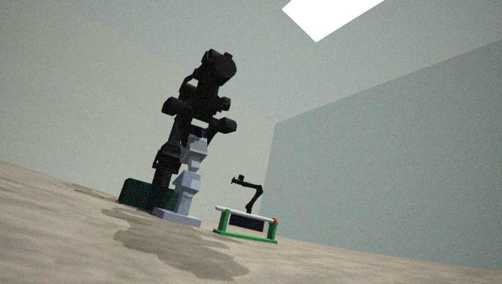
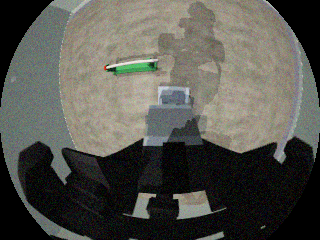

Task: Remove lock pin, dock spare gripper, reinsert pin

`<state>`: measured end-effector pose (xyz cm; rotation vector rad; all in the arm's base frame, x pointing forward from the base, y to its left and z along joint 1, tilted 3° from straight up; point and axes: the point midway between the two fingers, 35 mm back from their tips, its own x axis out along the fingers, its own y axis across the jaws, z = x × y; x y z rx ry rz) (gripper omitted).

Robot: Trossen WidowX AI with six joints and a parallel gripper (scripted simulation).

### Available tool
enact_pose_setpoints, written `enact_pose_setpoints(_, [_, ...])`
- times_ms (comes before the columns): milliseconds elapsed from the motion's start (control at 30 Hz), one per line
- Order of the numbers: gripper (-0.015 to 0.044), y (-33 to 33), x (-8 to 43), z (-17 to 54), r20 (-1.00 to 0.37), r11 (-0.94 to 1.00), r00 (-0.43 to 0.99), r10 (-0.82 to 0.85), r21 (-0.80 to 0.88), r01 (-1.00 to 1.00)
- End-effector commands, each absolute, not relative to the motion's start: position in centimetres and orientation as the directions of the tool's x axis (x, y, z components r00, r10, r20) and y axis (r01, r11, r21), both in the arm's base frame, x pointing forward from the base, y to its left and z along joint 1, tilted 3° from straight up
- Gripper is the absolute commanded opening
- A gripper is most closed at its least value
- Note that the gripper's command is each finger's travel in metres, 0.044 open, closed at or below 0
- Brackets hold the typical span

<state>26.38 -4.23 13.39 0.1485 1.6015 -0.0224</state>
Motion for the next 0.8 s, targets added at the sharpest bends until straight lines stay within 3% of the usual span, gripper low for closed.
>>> enact_pose_setpoints(0, [0.0000,-3.8,26.1,14.4,-0.998,0.991,-0.058,0.039,0.031,0.129])
enact_pose_setpoints(200, [0.0000,-3.1,25.2,15.5,-0.992,0.987,-0.122,-0.031,-0.049,0.153])
enact_pose_setpoints(767, [0.0000,-3.3,25.8,13.5,-0.992,0.985,-0.121,-0.033,-0.053,0.164])
